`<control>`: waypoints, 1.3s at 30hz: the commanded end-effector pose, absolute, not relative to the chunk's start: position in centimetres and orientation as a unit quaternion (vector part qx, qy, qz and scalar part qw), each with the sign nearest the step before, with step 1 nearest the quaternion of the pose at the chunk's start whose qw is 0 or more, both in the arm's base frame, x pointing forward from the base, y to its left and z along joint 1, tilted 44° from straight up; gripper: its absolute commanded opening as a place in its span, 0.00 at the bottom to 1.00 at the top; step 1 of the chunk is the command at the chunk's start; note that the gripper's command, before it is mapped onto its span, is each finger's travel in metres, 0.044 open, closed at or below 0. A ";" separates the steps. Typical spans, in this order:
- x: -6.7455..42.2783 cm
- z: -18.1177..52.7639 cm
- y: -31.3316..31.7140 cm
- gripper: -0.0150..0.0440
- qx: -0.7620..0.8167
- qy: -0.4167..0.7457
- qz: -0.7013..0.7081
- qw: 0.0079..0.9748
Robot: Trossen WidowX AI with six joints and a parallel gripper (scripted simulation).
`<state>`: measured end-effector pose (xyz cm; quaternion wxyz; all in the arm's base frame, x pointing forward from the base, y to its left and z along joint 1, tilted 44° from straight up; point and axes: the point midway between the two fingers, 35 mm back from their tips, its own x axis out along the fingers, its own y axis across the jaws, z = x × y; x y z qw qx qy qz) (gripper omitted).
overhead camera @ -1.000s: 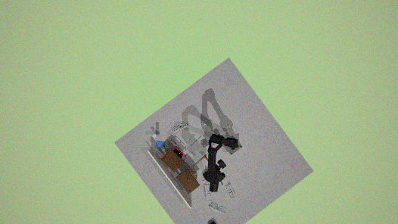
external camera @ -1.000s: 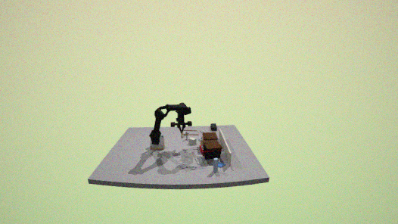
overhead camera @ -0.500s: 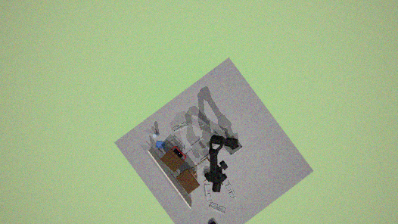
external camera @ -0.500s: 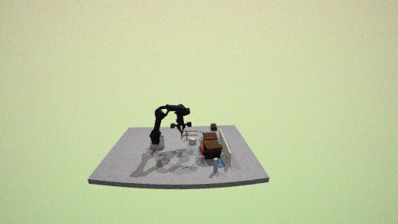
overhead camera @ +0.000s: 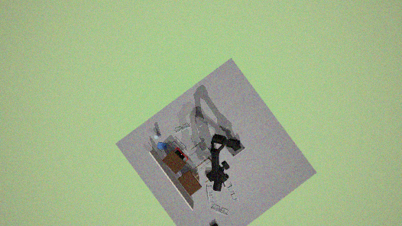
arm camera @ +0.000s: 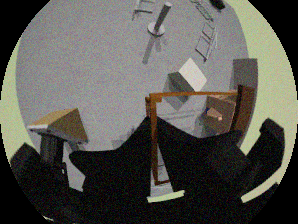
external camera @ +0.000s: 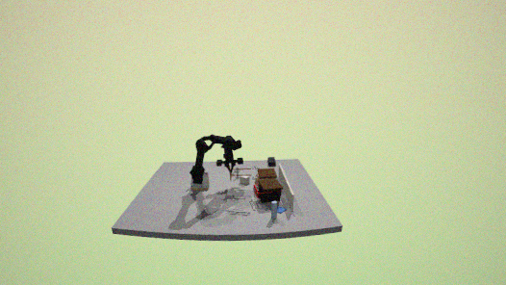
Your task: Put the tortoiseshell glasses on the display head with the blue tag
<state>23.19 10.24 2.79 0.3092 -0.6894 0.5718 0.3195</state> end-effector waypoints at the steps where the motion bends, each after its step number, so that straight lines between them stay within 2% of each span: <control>1: 23.3 2.5 10.0 0.25 -0.685 0.577 0.325 0.305; 39: 25.1 0.4 8.3 0.25 -0.692 0.568 0.320 0.309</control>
